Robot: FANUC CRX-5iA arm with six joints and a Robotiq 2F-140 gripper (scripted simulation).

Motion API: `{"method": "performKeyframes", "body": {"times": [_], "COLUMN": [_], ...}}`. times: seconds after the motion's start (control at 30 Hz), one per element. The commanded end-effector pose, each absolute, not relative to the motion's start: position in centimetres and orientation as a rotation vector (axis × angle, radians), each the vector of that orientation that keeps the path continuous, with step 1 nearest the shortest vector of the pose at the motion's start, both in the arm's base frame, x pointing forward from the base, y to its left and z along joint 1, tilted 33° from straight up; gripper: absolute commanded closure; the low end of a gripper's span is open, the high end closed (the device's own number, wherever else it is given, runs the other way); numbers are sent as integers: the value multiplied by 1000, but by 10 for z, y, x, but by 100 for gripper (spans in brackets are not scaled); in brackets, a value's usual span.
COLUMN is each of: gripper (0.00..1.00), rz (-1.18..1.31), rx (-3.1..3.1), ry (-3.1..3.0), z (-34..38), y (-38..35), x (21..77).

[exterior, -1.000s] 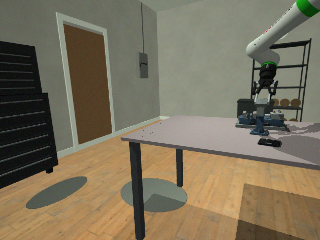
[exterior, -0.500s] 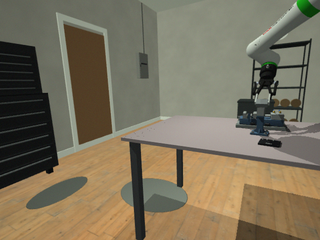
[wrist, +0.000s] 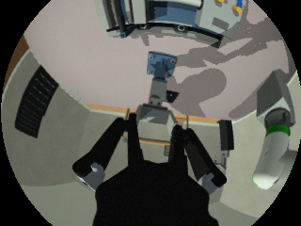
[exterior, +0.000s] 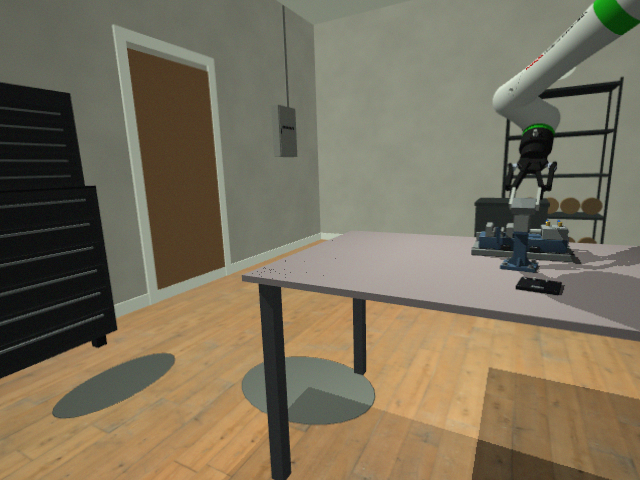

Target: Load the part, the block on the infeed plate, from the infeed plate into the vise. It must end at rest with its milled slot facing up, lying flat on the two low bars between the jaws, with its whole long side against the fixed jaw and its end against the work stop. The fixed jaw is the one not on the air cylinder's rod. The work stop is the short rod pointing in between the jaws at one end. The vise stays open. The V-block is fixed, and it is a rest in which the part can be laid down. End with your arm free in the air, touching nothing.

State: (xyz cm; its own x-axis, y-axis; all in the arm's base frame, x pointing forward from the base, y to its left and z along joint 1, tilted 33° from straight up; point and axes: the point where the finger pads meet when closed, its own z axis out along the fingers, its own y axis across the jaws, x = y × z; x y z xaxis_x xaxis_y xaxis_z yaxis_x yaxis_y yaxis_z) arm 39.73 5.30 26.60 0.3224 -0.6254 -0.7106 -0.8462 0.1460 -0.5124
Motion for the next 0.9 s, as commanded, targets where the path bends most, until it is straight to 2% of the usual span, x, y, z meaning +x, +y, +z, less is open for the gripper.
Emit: {"method": "performKeyframes", "body": {"times": [0.0,0.87], "gripper": [100,100], "rz": [269,261], "rx": [-1560,-1564], "ry": [1384,1393], "z": [266,266], "y": [53,53], "x": [397,397]}}
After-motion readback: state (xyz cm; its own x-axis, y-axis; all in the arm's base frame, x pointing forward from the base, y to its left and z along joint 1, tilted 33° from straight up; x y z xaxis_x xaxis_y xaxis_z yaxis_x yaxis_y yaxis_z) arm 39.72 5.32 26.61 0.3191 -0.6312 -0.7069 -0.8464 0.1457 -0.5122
